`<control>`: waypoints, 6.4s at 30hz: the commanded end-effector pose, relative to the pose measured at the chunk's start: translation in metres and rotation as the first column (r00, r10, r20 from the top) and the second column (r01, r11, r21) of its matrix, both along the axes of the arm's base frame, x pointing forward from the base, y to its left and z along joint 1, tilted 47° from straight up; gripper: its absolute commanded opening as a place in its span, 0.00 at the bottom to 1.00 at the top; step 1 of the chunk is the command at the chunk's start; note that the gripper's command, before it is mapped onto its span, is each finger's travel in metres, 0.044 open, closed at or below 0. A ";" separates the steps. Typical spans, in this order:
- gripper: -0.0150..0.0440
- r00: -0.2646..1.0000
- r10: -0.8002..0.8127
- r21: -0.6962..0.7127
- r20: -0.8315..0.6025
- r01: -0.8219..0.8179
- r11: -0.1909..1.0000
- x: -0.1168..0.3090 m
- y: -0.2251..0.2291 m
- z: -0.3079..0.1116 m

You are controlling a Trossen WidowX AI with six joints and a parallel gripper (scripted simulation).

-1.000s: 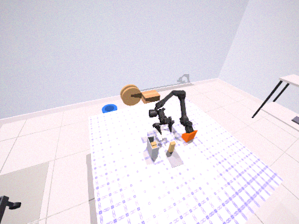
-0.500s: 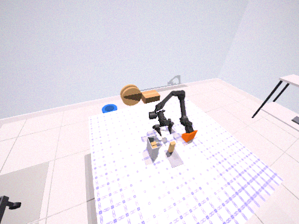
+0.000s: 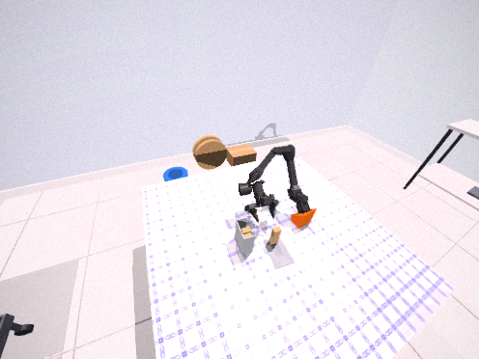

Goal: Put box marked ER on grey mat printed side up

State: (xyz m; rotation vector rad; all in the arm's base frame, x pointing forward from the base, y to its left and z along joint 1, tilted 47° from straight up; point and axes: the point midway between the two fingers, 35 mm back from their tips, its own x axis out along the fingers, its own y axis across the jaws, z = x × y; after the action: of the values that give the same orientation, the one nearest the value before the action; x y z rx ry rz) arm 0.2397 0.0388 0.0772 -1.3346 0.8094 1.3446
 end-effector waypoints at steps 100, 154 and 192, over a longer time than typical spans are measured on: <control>1.00 1.000 0.003 0.005 -0.011 -0.003 1.000 -0.014 0.034 0.048; 0.65 0.964 -0.247 -0.737 0.100 0.238 0.632 -0.029 0.105 -0.023; 0.65 0.952 -0.196 -0.780 0.236 0.306 0.546 -0.023 0.094 -0.054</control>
State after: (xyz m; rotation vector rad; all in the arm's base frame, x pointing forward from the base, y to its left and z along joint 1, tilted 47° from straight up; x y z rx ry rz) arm 0.2158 0.1389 0.0269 -1.8712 1.5869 0.6138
